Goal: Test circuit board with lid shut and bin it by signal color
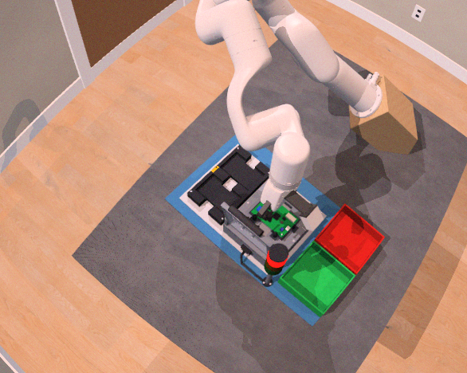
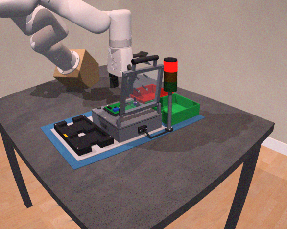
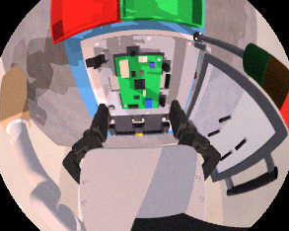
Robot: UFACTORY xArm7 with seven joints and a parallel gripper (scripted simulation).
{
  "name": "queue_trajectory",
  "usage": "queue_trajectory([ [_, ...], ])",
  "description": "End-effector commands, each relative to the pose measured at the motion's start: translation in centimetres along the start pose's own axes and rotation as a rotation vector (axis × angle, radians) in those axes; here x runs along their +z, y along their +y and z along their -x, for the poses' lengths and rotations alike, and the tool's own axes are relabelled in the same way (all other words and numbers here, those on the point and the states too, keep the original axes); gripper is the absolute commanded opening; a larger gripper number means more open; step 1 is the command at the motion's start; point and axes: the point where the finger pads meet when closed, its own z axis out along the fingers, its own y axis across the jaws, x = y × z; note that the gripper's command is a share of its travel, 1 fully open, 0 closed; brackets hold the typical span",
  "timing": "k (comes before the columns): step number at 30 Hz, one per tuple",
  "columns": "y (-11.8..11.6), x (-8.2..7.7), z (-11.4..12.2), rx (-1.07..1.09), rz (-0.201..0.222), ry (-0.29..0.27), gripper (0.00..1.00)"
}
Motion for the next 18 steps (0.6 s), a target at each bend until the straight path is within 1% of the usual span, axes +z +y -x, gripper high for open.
queue_trajectory([
  [1,0.20,0.35,-0.12,0.000,0.005,-0.002,1.00],
  [18,0.20,0.66,-0.12,0.000,0.005,-0.002,1.00],
])
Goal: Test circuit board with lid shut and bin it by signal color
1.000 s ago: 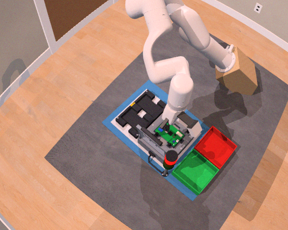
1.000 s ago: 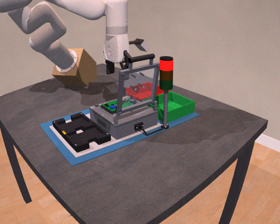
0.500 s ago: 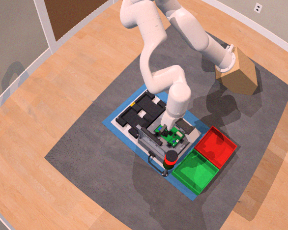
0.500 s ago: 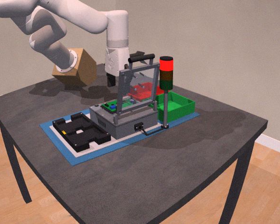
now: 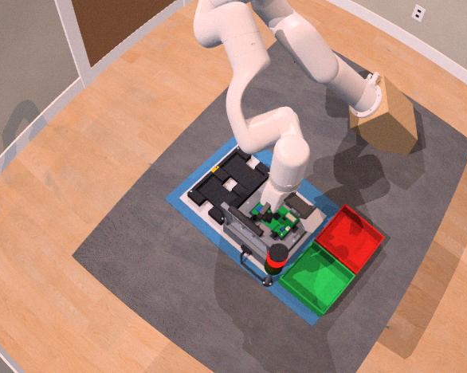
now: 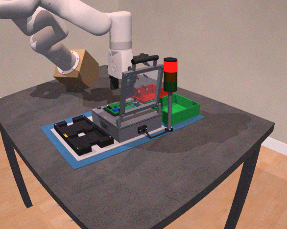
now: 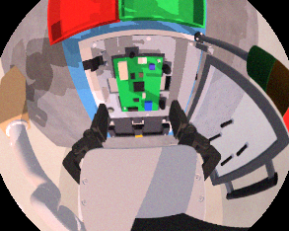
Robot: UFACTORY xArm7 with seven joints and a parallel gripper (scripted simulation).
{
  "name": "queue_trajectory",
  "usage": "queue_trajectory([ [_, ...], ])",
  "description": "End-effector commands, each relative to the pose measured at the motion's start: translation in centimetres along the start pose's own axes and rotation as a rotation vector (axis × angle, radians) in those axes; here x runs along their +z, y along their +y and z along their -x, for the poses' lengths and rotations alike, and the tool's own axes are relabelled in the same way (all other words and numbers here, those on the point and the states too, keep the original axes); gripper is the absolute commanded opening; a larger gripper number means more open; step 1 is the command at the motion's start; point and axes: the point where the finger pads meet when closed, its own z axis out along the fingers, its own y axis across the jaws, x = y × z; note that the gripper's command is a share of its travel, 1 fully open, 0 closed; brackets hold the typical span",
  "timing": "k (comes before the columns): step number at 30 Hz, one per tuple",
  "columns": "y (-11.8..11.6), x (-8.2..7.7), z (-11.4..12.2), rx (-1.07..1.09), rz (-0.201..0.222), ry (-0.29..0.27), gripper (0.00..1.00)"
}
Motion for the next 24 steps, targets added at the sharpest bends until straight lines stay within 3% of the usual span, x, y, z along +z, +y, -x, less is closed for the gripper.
queue_trajectory([
  [1,0.1,0.1,-0.1,0.000,0.003,0.002,1.00],
  [15,0.2,4.2,-0.1,0.000,0.003,0.002,1.00],
  [24,0.2,4.9,-0.2,0.000,0.003,0.002,1.00],
])
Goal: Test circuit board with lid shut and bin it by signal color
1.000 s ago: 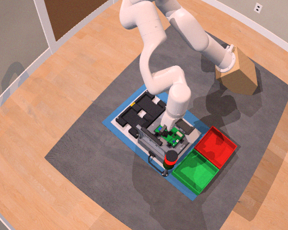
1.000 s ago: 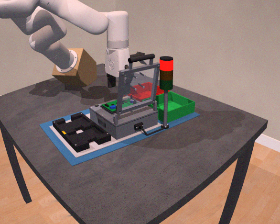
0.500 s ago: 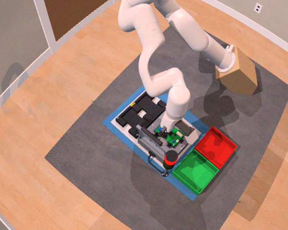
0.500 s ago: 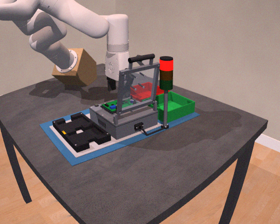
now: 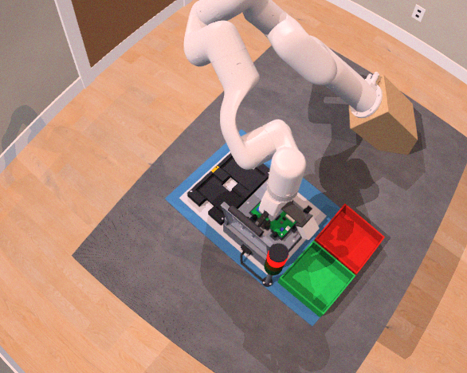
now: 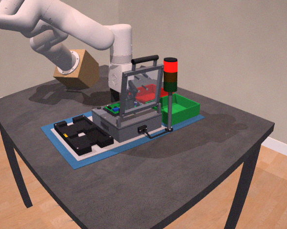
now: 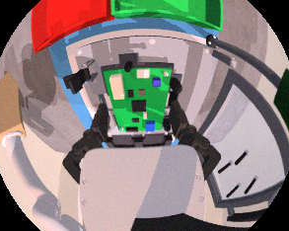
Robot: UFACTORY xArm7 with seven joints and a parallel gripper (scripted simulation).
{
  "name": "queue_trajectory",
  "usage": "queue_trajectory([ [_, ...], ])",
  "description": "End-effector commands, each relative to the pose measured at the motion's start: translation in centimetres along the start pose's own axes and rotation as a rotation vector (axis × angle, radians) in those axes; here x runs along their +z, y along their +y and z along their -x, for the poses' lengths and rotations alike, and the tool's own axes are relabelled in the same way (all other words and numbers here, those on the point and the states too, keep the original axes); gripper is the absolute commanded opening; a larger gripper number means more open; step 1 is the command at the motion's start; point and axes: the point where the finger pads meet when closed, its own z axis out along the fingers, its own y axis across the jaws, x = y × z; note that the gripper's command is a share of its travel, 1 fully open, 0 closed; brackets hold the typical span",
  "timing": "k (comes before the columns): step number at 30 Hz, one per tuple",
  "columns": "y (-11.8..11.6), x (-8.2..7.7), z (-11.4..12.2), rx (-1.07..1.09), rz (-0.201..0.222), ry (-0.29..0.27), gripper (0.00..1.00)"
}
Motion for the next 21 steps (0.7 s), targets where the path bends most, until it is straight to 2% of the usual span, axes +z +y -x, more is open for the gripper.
queue_trajectory([
  [1,0.14,0.16,-0.10,-0.001,0.004,-0.001,1.00],
  [6,0.14,0.16,-0.10,-0.001,0.004,-0.001,1.00],
  [7,0.14,0.16,-0.10,-0.001,0.004,-0.001,0.95],
  [20,0.14,0.16,-0.10,-0.001,0.004,-0.001,0.95],
  [21,0.14,0.16,-0.10,-0.001,0.004,-0.001,0.89],
])
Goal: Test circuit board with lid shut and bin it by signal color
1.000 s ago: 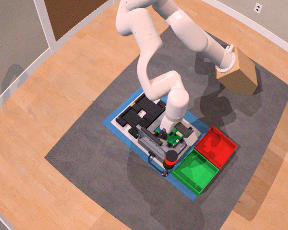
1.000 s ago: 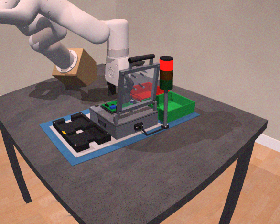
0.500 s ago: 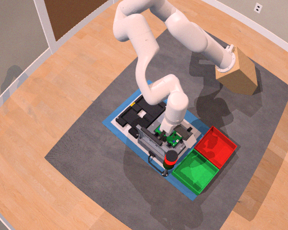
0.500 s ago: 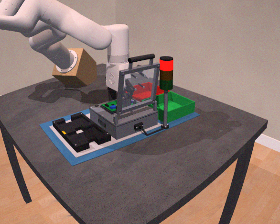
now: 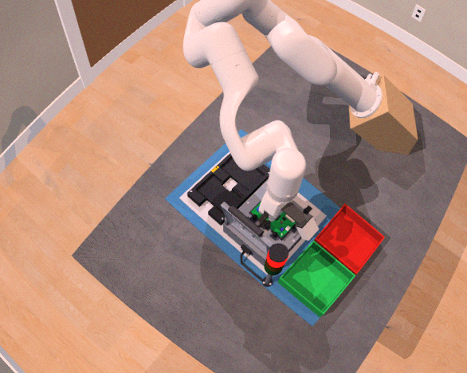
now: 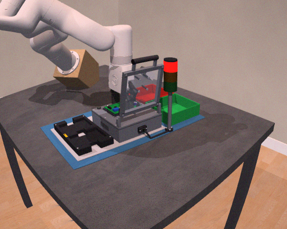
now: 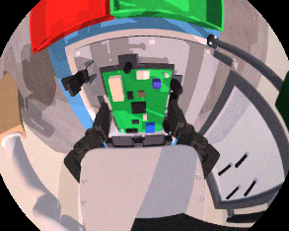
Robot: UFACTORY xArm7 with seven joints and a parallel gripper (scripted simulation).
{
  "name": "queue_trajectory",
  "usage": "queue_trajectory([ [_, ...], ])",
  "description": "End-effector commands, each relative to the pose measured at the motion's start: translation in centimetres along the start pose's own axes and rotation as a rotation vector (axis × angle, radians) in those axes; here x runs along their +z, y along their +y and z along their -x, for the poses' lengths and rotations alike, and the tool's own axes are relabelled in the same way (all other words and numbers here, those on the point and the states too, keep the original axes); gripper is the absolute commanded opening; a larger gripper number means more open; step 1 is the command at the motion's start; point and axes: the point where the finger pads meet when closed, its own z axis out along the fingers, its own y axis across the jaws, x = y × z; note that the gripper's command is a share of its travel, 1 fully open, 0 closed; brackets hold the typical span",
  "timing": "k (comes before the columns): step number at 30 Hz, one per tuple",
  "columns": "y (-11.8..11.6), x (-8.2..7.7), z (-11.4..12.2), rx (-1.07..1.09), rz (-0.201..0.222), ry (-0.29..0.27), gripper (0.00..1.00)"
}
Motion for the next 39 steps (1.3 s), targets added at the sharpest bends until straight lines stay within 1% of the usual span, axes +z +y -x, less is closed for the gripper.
queue_trajectory([
  [1,0.10,-0.14,-0.09,-0.001,0.004,0.002,0.89],
  [13,0.10,-0.14,-0.09,-0.001,0.004,0.002,0.89],
  [14,0.10,-0.14,-0.09,-0.001,0.004,0.002,0.85],
  [27,0.10,-0.14,-0.09,-0.001,0.004,0.002,0.85],
  [28,0.10,-0.14,-0.09,-0.001,0.004,0.002,0.81],
  [39,0.10,-0.14,-0.09,-0.001,0.004,0.002,0.81],
])
